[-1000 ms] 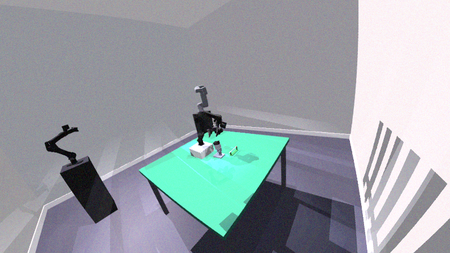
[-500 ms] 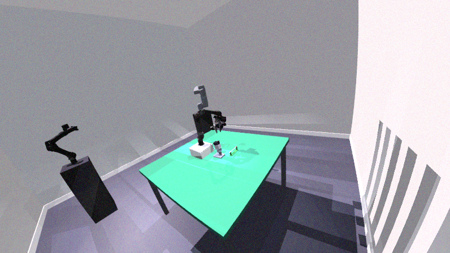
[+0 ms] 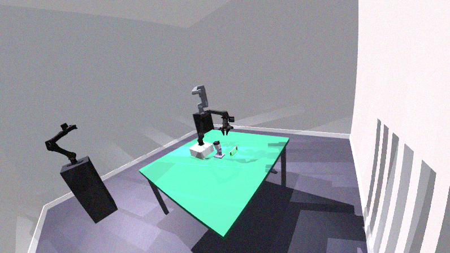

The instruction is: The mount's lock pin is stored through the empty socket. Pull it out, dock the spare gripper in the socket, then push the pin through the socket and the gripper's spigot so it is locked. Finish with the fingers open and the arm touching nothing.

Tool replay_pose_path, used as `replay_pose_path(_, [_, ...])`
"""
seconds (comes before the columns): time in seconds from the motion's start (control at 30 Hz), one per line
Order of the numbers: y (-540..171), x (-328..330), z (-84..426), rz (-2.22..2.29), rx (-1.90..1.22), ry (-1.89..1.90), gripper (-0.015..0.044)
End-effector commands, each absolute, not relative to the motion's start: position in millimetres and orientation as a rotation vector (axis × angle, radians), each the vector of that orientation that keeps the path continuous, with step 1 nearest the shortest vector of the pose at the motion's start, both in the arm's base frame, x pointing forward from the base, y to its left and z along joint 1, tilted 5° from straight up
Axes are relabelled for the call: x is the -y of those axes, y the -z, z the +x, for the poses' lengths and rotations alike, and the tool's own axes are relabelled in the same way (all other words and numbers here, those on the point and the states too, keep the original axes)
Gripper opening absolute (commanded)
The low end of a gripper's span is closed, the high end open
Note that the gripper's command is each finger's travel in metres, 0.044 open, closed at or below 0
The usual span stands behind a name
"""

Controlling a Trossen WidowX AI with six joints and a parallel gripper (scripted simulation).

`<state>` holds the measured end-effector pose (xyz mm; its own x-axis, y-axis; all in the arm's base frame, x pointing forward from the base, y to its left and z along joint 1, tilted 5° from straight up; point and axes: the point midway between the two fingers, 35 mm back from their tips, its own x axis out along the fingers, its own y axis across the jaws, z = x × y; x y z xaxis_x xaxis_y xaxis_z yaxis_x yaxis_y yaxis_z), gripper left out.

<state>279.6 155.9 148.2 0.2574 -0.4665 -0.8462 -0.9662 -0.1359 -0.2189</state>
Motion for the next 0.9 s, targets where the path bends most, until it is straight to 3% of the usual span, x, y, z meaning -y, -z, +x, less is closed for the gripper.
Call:
replay_pose_path(0.0, [-130,-149,327,-1.601,-1.345,-0.879,0.0180])
replay_pose_path(0.2, [-112,-139,378,-1.495,-1.300,-1.005,0.0180])
replay_pose_path(0.47, [-105,-133,382,-1.495,-1.298,-1.007,0.0180])
replay_pose_path(0.87, [-37,-130,391,-1.495,-1.299,-1.007,0.0180])
